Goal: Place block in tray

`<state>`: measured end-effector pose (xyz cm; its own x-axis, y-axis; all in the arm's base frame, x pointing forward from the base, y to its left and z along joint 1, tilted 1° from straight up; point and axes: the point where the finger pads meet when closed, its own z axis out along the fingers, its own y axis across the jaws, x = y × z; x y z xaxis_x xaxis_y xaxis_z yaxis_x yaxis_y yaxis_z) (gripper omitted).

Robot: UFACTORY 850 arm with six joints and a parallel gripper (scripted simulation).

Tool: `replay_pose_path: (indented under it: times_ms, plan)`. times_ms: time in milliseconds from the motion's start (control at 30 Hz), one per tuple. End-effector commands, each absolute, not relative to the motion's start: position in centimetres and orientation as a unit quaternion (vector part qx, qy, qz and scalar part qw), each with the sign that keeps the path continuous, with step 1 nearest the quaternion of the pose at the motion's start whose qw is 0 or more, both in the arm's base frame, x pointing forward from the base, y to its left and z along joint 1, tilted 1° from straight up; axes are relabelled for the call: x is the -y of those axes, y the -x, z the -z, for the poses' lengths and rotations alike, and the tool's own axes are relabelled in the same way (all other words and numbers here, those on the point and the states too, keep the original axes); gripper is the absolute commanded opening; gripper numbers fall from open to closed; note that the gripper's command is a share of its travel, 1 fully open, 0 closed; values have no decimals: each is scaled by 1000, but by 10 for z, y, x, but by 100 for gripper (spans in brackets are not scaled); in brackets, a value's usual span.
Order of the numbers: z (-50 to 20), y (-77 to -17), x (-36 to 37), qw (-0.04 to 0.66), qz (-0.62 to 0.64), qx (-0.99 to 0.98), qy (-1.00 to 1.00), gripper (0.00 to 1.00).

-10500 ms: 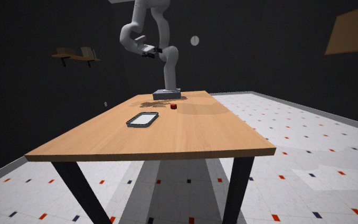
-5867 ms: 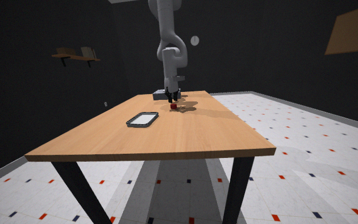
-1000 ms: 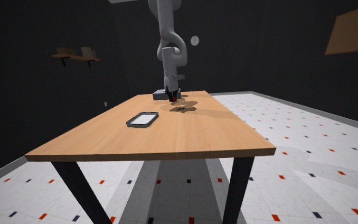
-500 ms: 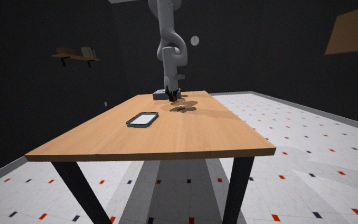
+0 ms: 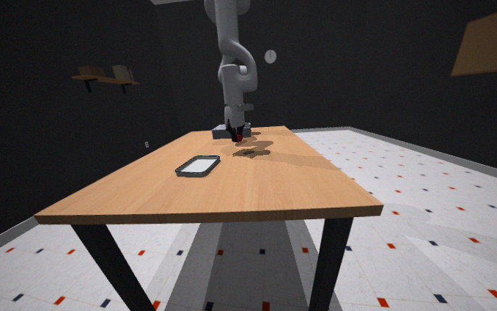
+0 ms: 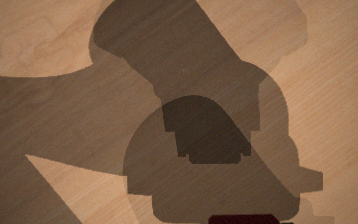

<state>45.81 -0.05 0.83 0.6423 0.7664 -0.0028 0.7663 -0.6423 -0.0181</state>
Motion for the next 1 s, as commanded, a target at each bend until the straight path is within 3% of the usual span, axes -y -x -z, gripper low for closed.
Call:
replay_pose_path:
  times_ms: [0,400,967]
  plan:
    - [-8,-508,51,7,-4,422,907,0]
    - [-5,-612,160,7,-4,422,907,0]
    - [-5,-615,163,7,-4,422,907,0]
